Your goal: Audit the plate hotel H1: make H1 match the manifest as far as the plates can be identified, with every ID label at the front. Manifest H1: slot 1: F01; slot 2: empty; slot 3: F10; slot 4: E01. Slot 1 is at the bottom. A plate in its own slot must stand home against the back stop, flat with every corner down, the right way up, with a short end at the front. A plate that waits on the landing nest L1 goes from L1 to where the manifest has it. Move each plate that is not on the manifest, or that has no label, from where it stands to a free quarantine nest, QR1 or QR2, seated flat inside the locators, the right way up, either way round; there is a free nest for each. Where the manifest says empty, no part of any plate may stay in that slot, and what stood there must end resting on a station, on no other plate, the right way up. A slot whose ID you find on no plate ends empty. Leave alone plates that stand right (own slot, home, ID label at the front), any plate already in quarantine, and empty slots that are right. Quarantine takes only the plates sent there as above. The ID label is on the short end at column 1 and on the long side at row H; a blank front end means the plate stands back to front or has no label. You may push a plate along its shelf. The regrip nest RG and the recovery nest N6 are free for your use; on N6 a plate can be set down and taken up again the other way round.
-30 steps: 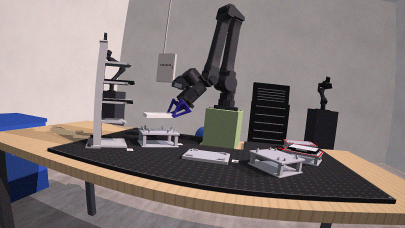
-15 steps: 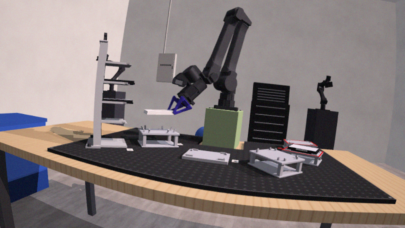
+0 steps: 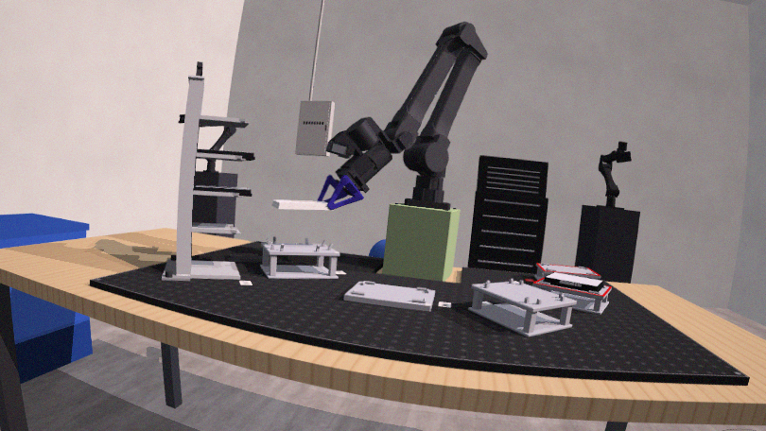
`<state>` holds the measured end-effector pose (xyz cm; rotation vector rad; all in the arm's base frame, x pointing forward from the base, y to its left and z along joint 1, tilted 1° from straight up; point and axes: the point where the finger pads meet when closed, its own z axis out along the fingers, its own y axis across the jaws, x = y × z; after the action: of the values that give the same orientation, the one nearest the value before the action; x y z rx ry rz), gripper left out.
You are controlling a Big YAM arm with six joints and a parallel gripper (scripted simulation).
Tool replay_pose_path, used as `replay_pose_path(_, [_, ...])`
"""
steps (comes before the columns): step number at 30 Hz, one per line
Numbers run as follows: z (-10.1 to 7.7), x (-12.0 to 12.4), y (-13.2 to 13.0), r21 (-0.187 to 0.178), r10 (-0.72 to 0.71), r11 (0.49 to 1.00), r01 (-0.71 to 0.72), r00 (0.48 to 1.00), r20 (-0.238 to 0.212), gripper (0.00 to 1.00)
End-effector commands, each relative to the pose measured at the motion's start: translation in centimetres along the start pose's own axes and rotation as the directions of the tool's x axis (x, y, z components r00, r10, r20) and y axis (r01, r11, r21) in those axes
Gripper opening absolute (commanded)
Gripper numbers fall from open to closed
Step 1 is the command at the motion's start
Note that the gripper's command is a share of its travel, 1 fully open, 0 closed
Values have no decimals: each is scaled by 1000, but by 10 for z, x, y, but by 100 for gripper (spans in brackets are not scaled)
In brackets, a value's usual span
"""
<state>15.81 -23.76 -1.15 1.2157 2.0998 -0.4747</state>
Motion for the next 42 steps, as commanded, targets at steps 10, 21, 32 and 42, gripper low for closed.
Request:
replay_pose_path(10, [-7,-44,0,0,-2,1000,2,998,61,86])
replay_pose_path(21, [-15,-53,0,1,-2,1000,2,998,64,86])
replay_pose_path(32, [-25,-63,0,0,-2,1000,2,998,67,86])
replay_pose_path(42, [-33,-71,0,0,-2,1000,2,998,70,86])
